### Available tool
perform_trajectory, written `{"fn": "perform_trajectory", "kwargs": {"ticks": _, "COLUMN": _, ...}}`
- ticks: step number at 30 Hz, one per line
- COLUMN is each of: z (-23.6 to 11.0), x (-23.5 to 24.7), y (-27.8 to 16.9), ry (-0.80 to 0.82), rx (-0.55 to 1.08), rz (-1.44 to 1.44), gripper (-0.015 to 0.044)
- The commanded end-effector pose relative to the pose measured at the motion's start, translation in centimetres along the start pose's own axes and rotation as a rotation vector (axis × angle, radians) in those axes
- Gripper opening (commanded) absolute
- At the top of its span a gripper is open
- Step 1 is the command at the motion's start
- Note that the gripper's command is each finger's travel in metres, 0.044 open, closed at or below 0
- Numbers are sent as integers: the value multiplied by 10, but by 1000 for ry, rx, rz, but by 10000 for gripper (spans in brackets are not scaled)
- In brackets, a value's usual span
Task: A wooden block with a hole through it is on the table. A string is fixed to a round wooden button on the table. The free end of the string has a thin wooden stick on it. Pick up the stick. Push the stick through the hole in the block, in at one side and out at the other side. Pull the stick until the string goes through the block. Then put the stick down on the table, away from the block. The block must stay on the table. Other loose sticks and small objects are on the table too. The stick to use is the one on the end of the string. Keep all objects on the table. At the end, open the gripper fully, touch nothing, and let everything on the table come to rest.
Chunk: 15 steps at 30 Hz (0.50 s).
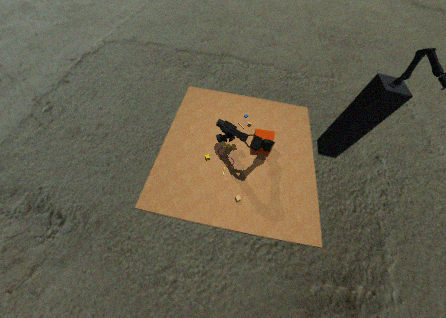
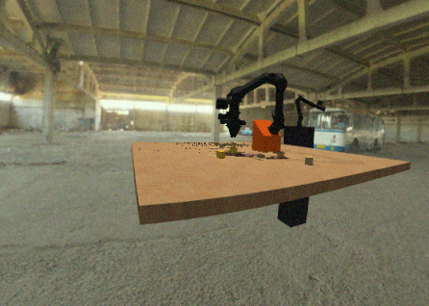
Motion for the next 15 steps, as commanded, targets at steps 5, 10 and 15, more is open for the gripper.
{"fn": "perform_trajectory", "kwargs": {"ticks": 5, "z": -1, "x": -25, "y": -4, "ry": -17, "rx": -4, "rz": -1045, "gripper": 123}}
{"fn": "perform_trajectory", "kwargs": {"ticks": 10, "z": -1, "x": -29, "y": -5, "ry": -19, "rx": 0, "rz": -1336, "gripper": 123}}
{"fn": "perform_trajectory", "kwargs": {"ticks": 15, "z": -1, "x": -29, "y": -5, "ry": -19, "rx": 1, "rz": -1361, "gripper": 123}}
Point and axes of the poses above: the point midway between the two fingers, 35 mm back from their tips, its own z axis out along the fingers, its own x axis across the jaws, y = z × x, the point moved 10 cm from there along -z, back along the fingers, and after that the axes turned 2 degrees about z, right-handed, at the moved point
